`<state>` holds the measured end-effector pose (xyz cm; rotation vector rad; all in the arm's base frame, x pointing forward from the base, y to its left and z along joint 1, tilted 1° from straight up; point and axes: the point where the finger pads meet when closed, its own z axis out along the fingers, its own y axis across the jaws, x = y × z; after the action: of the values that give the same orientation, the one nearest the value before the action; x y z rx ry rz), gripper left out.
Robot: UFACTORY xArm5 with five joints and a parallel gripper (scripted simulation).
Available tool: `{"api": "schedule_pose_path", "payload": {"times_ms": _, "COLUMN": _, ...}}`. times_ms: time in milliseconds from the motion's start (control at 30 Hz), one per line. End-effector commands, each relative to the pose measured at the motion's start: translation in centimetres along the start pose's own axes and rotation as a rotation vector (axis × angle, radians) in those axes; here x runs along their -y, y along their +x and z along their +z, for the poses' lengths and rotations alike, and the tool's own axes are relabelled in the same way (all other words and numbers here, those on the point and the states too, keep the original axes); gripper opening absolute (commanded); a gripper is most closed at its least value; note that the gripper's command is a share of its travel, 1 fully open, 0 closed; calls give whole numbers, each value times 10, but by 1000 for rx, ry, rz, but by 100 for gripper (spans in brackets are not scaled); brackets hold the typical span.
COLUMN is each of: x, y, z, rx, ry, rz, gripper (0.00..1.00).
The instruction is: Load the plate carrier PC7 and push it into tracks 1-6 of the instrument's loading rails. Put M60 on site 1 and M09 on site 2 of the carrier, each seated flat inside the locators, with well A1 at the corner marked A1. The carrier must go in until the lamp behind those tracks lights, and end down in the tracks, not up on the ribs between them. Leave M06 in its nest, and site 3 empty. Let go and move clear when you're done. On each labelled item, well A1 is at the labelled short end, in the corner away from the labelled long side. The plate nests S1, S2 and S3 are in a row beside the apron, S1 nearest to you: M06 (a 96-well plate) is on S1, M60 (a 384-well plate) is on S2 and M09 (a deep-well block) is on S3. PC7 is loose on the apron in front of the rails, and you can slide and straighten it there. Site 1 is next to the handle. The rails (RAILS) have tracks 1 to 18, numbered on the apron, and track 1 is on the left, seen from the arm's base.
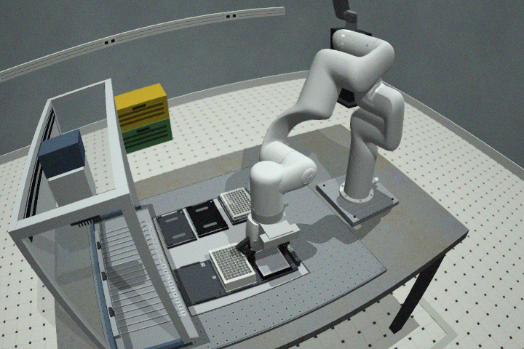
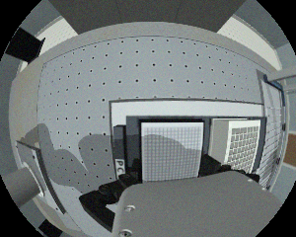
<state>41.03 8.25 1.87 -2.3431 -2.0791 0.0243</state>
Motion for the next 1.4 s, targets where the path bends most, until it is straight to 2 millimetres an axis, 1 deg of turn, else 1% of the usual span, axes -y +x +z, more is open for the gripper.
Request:
{"api": "schedule_pose_path", "payload": {"times_ms": 0, "x": -1, "y": 0, "z": -1, "rx": -15, "ry": 1, "rz": 0, "gripper": 100}}
{"api": "schedule_pose_path", "payload": {"times_ms": 933, "x": -1, "y": 0, "z": -1, "rx": -15, "ry": 1, "rz": 0, "gripper": 100}}
{"api": "schedule_pose_path", "payload": {"times_ms": 1367, "x": -1, "y": 0, "z": -23, "rx": -15, "ry": 1, "rz": 0, "gripper": 100}}
